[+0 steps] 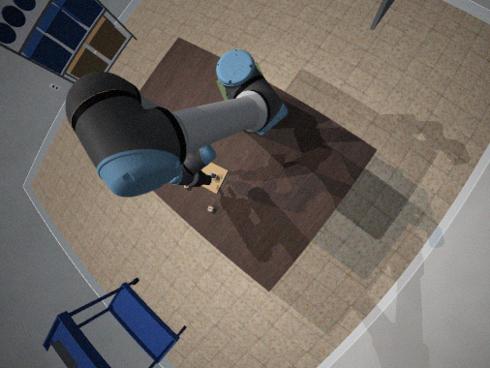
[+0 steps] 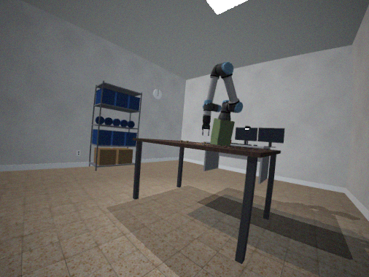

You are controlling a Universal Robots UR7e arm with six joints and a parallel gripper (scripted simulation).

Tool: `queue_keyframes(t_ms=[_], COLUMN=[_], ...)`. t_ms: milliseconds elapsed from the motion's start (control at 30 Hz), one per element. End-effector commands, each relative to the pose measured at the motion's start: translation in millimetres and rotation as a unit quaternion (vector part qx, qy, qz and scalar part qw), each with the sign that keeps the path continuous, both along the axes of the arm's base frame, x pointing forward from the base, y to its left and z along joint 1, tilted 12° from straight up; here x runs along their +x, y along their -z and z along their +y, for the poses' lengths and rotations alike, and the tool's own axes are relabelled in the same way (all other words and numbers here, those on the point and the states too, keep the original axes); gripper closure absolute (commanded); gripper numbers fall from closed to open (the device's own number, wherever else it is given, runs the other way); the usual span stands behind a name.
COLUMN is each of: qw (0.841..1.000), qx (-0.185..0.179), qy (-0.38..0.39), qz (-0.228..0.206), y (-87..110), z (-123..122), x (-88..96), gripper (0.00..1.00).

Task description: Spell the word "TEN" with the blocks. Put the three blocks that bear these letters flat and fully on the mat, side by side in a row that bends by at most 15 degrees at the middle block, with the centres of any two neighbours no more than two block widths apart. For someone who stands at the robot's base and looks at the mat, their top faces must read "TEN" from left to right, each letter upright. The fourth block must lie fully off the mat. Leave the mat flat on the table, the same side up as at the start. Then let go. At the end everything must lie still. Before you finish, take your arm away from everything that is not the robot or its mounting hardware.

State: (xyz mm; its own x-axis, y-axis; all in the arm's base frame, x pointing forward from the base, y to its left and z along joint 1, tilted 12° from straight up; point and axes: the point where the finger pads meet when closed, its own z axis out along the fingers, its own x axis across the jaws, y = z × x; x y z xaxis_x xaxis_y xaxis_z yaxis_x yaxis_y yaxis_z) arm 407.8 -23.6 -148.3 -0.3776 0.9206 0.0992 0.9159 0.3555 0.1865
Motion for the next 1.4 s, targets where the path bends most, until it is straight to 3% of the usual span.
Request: queue_keyframes(t_ms=[0,567,1367], qw=[1.0,1.0,1.0], qx=[0.0,0.0,0.0], qy=[0.0,0.0,0.0], qz=[-0.001,-0.001,-0.001], y=[-0.3,4.8,35.5], z=[-0.2,0.6,5.5], x=[0.4,1.1,5.3], gripper=[0.0,0.0,0.0])
